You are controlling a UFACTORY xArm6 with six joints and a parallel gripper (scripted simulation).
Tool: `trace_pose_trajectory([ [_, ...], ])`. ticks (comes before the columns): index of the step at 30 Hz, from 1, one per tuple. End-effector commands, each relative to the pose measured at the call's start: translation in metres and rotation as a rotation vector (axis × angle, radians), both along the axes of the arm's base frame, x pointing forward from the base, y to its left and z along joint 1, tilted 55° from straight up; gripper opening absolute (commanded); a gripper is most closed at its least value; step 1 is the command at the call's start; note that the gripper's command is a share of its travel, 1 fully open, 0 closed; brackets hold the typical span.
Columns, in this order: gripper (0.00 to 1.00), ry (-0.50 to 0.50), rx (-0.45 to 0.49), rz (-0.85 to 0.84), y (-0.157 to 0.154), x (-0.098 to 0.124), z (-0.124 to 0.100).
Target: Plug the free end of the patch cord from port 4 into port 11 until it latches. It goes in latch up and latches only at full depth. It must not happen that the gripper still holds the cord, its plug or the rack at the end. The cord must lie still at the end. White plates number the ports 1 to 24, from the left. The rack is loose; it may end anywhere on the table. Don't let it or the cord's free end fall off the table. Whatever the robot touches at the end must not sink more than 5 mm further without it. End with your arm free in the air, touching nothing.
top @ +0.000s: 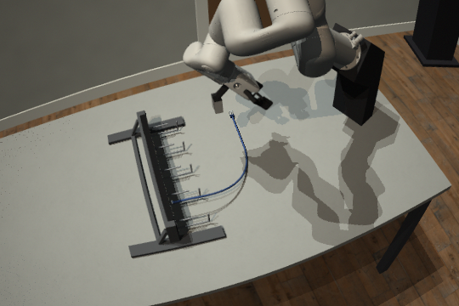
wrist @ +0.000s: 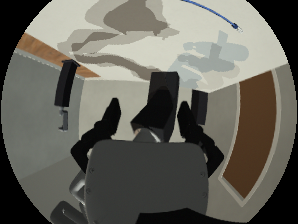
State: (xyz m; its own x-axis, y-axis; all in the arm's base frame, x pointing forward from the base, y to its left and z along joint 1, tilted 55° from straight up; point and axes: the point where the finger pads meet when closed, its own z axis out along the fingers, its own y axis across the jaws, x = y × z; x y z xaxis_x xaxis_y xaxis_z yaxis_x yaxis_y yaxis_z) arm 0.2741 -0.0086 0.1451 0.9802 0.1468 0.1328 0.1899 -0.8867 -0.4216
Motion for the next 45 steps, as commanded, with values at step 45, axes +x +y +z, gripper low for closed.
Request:
trace_pose_trajectory([
  [45, 1.00, 0.137, 0.747, -1.560, -0.169, 0.031, 0.001],
])
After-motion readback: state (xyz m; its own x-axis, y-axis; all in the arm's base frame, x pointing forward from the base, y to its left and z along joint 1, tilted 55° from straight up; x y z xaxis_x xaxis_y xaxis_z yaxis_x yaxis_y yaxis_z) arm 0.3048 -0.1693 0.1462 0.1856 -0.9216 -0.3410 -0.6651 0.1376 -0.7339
